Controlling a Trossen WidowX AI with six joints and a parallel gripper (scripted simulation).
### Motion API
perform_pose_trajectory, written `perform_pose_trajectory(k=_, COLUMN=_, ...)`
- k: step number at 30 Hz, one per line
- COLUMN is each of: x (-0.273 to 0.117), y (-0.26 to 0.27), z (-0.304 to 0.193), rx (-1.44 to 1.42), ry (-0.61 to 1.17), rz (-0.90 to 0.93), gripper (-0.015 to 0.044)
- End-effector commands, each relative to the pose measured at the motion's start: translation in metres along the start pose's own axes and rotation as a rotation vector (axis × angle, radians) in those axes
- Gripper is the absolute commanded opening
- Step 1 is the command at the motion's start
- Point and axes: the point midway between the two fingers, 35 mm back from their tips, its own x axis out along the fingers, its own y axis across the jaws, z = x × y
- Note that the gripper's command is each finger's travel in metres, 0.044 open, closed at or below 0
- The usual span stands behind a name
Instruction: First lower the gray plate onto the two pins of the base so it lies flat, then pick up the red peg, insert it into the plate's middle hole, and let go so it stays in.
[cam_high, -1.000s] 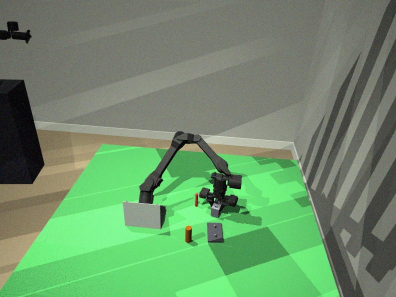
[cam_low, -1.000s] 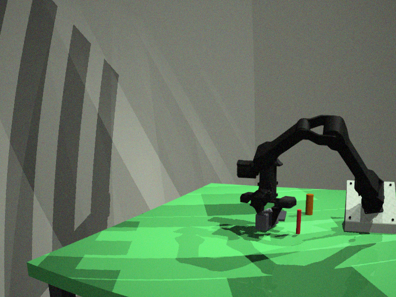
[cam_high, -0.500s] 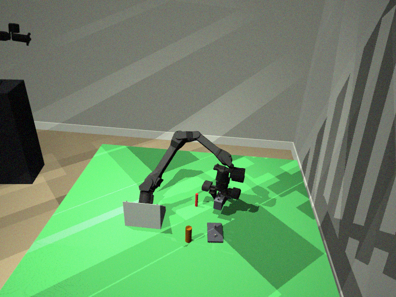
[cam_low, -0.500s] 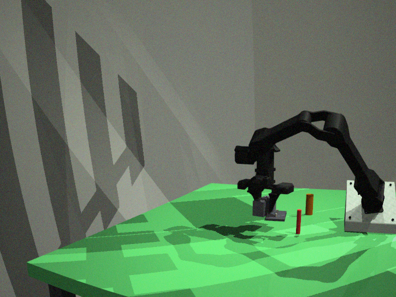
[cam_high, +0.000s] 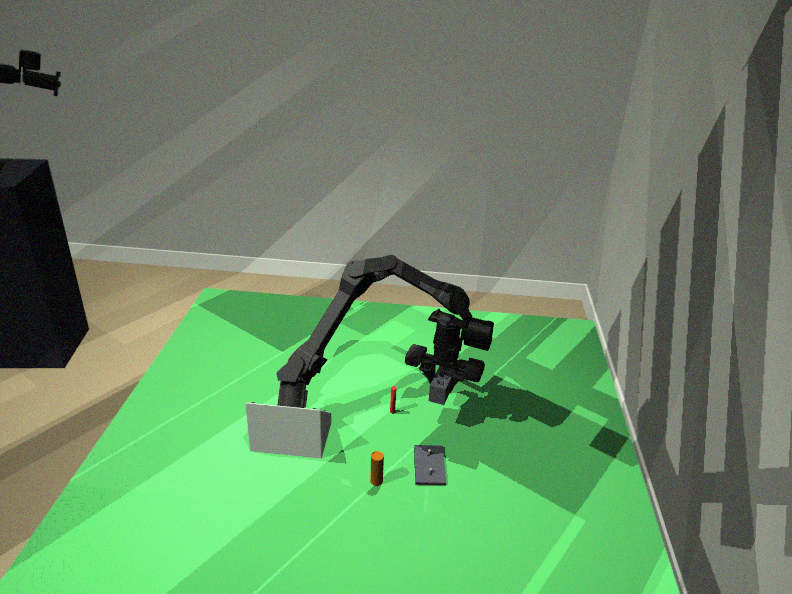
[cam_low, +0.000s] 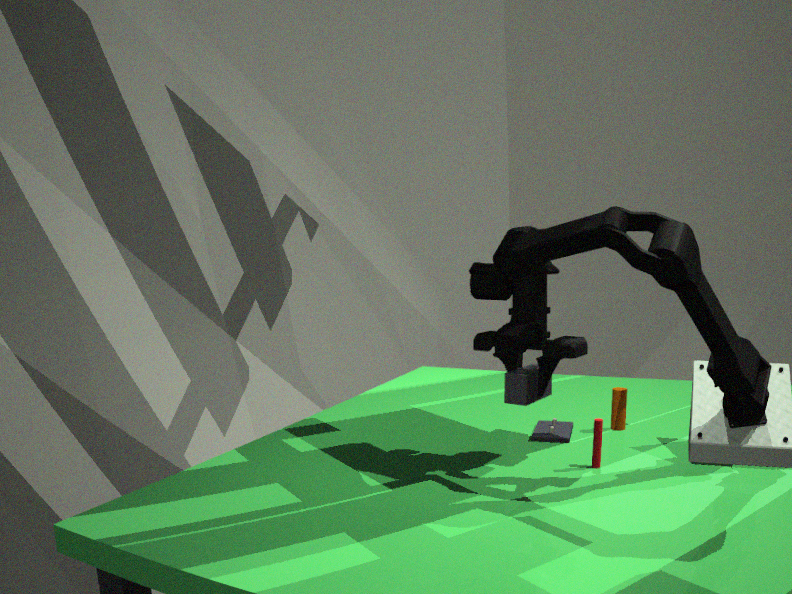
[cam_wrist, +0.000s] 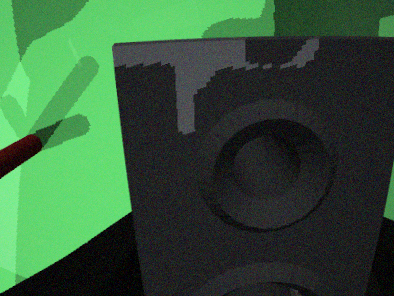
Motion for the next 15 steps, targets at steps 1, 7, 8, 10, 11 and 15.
perform_pose_trajectory(k=1, x=-0.016, y=0.000, z=0.001, rx=-0.005, ry=0.003, rz=-0.007, gripper=0.0000)
perform_pose_trajectory(k=7, x=-0.033, y=0.003, z=0.002, rx=-0.005, ry=0.001, rz=-0.006, gripper=0.0000)
perform_pose_trajectory(k=8, x=-0.034, y=0.003, z=0.002, rx=-0.005, ry=0.001, rz=-0.006, gripper=0.0000)
perform_pose_trajectory(k=10, x=-0.033, y=0.003, z=0.001, rx=-0.006, ry=0.001, rz=-0.006, gripper=0.0000)
perform_pose_trajectory(k=11, x=-0.033, y=0.002, z=0.000, rx=-0.009, ry=0.001, rz=-0.006, gripper=0.0000)
perform_pose_trajectory(k=15, x=-0.028, y=-0.003, z=-0.010, rx=-0.032, ry=0.002, rz=-0.006, gripper=0.0000)
